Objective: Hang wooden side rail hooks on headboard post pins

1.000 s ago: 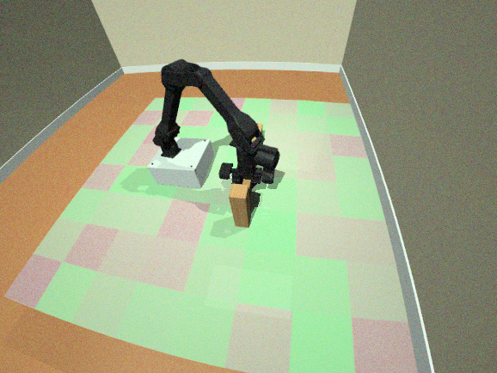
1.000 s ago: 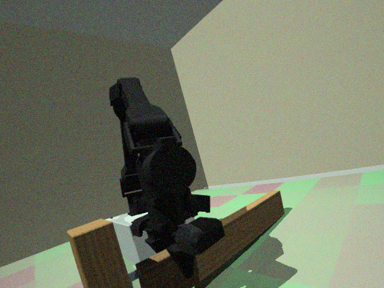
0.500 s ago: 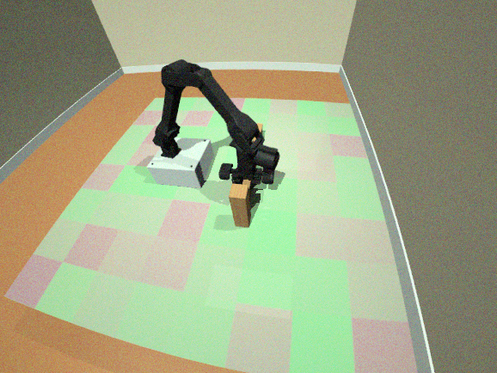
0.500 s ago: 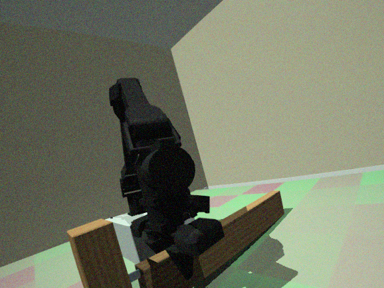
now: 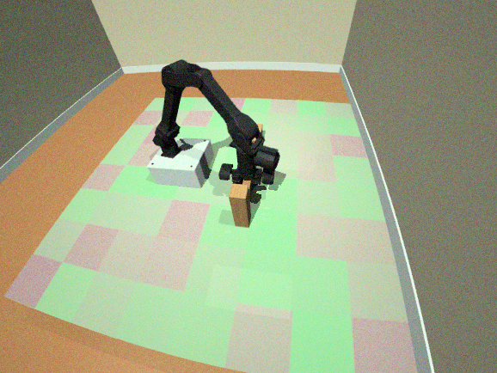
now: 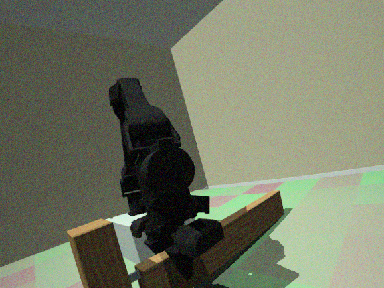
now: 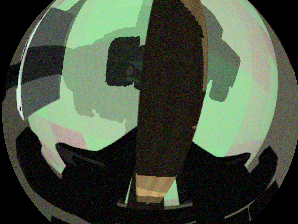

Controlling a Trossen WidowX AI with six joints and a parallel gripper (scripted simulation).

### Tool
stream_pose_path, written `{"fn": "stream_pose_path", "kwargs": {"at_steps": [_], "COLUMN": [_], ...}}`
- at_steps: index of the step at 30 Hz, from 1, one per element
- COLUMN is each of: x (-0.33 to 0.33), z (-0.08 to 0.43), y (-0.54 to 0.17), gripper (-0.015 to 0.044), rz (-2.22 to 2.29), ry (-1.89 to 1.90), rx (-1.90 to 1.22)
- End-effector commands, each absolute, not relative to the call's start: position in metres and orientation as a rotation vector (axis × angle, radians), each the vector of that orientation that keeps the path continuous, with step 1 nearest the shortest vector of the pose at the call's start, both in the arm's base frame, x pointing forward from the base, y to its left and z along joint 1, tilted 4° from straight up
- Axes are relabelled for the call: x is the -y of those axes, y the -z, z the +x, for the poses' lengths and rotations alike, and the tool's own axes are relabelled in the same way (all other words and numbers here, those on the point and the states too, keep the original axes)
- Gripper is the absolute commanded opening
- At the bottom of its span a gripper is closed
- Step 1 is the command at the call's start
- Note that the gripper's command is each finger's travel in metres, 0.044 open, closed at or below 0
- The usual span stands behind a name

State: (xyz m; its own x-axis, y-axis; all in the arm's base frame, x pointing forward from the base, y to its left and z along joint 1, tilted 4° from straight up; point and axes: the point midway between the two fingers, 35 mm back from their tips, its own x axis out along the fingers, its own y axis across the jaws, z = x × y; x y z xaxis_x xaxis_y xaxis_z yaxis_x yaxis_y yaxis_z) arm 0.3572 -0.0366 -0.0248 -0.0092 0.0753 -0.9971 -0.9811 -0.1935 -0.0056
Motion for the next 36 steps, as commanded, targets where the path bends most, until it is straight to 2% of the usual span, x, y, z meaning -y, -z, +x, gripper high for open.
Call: {"fn": "stream_pose_path", "kwargs": {"at_steps": [1, 36], "x": [0.0389, 0.0423], "z": [0.3611, 0.3623], "y": [0.0188, 0.0203], "gripper": [0.0000, 0.0000], "rz": [-1.306, -1.306], "ry": [-1.372, -1.372], "rx": [-1.048, -1.048]}}
